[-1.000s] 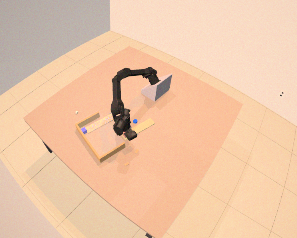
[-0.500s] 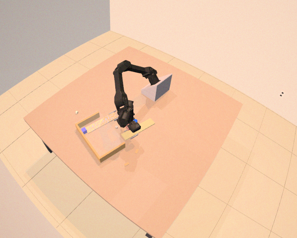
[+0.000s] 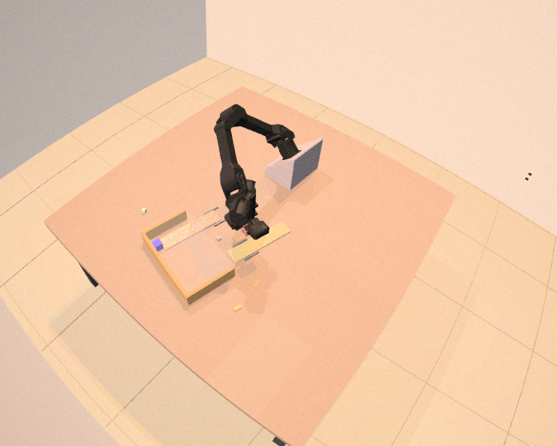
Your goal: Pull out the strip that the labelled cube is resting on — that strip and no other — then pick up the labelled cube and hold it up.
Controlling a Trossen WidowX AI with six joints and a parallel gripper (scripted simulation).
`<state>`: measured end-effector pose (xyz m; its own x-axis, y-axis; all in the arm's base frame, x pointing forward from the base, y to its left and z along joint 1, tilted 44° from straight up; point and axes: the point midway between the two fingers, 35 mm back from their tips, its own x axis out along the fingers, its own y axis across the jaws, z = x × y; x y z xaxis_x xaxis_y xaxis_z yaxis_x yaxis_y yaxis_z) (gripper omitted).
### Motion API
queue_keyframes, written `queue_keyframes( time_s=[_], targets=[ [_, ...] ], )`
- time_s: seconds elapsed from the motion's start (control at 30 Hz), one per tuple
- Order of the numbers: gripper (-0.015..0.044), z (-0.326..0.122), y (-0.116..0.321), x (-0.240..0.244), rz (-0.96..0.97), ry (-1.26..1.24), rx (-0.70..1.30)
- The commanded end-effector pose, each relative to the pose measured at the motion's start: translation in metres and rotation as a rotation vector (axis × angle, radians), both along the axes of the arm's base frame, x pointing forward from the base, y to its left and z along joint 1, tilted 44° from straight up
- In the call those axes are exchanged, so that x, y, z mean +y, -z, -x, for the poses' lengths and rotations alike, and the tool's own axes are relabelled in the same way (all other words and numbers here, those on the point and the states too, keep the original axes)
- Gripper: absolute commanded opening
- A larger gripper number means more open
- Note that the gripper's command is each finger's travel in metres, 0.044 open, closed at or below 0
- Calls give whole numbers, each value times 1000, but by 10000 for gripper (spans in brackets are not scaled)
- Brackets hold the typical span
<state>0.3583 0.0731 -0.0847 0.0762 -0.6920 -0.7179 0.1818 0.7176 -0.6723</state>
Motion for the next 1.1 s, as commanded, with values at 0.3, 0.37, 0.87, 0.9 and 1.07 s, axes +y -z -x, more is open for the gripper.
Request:
queue_keyframes(
  time_s=[0.3, 0.37, 0.87, 0.9, 1.07],
  targets=[
    [0, 41, -8, -9, -5, 1, -6],
    [0, 48, -9, -11, -5, 1, -6],
    [0, 69, -37, 7, -6, 1, -4],
    [0, 69, -37, 7, -6, 1, -4],
    [0, 69, -37, 7, -6, 1, -4]
  ],
)
